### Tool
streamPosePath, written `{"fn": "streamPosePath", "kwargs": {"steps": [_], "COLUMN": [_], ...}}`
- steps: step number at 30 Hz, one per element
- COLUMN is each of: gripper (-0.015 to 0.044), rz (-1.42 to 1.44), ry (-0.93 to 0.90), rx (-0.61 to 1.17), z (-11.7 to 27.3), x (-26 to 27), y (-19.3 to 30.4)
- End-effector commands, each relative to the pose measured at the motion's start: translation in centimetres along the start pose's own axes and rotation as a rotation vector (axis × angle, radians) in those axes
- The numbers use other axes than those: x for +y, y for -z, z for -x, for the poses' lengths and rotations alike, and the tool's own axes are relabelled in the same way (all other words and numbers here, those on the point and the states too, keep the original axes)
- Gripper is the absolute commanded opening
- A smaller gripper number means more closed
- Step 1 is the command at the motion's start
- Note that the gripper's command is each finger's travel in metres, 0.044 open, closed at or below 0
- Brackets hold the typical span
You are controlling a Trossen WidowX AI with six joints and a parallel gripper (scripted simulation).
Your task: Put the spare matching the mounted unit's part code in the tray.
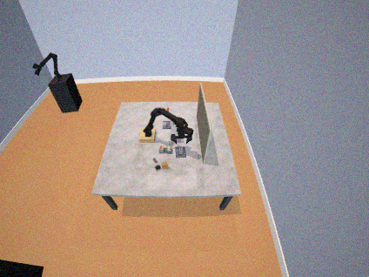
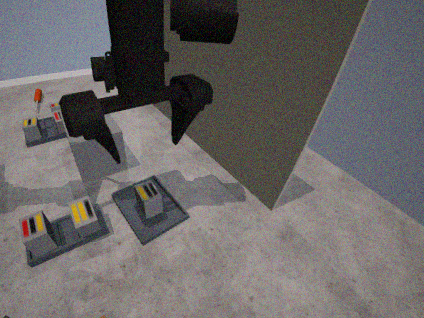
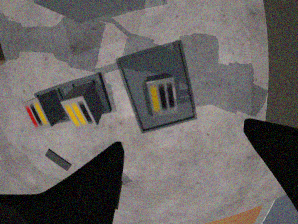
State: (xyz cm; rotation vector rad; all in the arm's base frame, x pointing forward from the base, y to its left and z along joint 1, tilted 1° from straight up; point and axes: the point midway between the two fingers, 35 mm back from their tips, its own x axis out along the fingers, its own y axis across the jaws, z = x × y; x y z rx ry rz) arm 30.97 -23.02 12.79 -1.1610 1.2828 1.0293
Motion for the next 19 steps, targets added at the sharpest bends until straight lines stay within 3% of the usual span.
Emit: {"fn": "streamPosePath", "kwargs": {"steps": [1,19], "gripper": [0.044,0.044], "rz": [0.002,0.0], "ry": [-0.027,-0.003], "rx": [-0.017,-0.002], "z": [-0.17,0.06], "x": [0.4,0.07], "y": [-0.28,-0.04]}}
